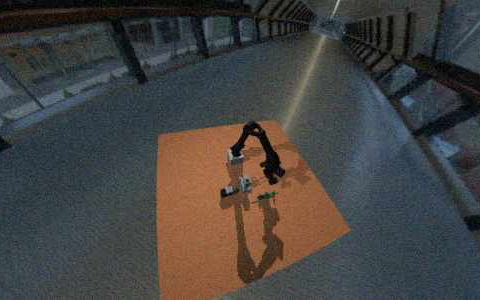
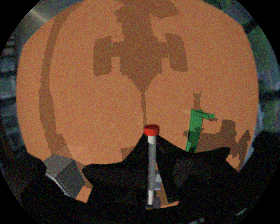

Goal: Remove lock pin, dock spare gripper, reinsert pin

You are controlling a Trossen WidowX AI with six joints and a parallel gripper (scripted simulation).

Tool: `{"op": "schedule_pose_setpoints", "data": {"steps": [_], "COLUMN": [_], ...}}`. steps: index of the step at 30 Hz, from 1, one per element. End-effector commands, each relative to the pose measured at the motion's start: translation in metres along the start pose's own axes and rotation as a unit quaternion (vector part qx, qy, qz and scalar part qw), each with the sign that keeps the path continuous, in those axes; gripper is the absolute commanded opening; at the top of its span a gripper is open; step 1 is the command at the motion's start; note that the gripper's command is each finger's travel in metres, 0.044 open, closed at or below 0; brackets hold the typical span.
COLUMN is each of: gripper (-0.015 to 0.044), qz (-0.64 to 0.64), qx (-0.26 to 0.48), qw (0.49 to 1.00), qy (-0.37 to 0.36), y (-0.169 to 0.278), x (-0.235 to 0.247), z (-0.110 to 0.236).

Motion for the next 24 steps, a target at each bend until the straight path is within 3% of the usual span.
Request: {"op": "schedule_pose_setpoints", "data": {"steps": [1,18,24], "gripper": [0.0,0.0,0.0], "qz": [-0.001,0.0,0.0], "qx": [0.002,0.013,0.016], "qw": [1.0,1.0,1.0], "qy": [0.001,-0.014,-0.017], "y": [-0.003,-0.004,-0.003], "x": [0.0,0.003,0.003], "z": [0.001,0.026,0.021]}}
Point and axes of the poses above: the point midway between the two fingers, 35 mm back from their tips, its own z axis back along the fingers, its own x axis across the jaws, y = z × x, the point moved 9 cm from there along z, back along the fingers, and after that the axes turned 15 degrees about -z, right-handed, at the moved point
